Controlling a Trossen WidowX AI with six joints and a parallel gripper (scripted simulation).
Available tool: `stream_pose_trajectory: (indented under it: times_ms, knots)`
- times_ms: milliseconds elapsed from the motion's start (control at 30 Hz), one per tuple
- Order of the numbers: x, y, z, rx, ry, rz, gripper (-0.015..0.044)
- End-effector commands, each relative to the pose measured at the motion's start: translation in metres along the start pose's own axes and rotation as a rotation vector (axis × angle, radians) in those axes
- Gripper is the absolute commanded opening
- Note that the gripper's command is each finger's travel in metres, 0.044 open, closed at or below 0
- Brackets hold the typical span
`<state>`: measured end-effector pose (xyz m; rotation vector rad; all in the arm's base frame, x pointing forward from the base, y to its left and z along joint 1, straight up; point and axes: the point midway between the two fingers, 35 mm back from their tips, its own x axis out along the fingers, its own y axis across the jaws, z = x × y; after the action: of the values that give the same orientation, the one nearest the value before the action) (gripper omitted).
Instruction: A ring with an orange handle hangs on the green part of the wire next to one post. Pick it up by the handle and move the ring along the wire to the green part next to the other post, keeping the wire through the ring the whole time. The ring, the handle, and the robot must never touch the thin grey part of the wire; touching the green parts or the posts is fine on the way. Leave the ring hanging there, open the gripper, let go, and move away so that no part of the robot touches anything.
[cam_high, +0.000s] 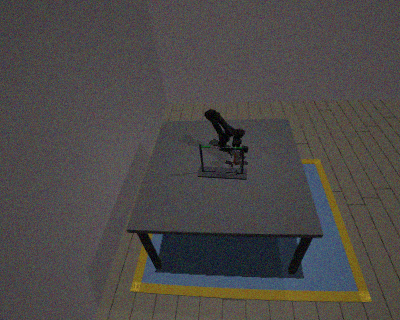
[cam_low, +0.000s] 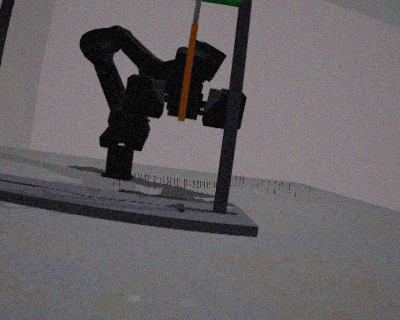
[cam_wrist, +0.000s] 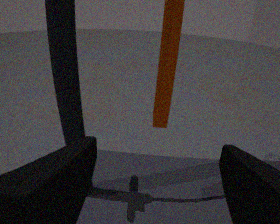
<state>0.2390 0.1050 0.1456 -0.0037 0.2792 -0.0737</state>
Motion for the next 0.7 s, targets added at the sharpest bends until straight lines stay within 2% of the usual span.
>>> stream_pose_trajectory:
  times_ms: [0, 100, 667]
  knots:
    - [-0.0257, -0.0034, 0.0051, 0.013, -0.022, 0.005, 0.0370]
    - [-0.0269, -0.0038, 0.0052, 0.013, -0.023, 0.005, 0.0440]
    - [-0.0269, -0.0038, 0.0052, 0.013, -0.023, 0.005, 0.0440]
